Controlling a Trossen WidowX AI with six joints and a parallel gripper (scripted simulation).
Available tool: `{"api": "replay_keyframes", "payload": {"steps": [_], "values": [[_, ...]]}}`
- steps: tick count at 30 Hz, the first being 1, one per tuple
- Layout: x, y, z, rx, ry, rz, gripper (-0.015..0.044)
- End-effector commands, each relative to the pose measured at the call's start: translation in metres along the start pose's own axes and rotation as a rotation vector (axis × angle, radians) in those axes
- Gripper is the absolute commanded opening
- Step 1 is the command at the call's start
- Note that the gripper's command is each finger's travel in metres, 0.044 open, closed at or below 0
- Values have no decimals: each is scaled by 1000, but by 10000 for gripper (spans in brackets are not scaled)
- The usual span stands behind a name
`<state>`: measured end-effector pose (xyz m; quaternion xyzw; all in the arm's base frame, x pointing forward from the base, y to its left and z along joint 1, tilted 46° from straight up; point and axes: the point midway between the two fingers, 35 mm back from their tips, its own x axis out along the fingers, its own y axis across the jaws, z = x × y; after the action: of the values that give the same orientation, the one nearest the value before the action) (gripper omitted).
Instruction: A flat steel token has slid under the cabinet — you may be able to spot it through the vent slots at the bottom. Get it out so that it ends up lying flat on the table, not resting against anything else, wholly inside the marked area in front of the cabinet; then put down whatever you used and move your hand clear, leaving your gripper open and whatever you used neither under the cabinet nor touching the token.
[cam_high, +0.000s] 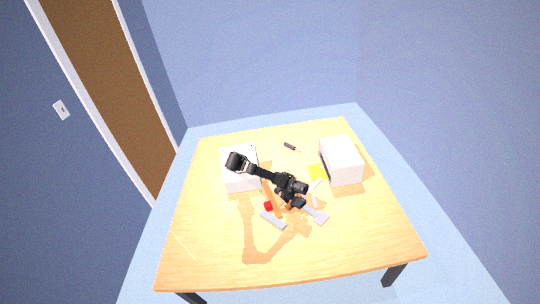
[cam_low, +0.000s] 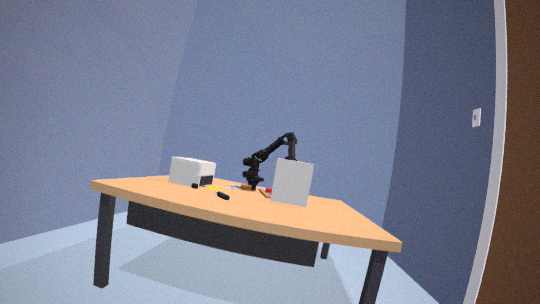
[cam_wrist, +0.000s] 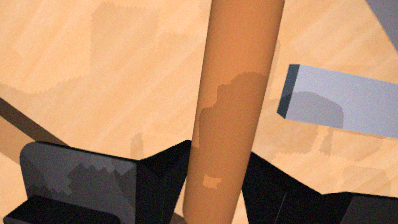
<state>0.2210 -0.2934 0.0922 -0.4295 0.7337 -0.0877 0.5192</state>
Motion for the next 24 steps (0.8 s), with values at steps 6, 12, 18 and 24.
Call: {"api": "replay_keyframes", "payload": {"steps": [6, 12, 18, 24], "values": [[0, 0, 0, 0, 0, 0, 200], [0, 0, 0, 0, -6, -6, 270], [0, -1, -1, 6, -6, -6, 270], [1, -1, 0, 5, -6, -6, 270]]}}
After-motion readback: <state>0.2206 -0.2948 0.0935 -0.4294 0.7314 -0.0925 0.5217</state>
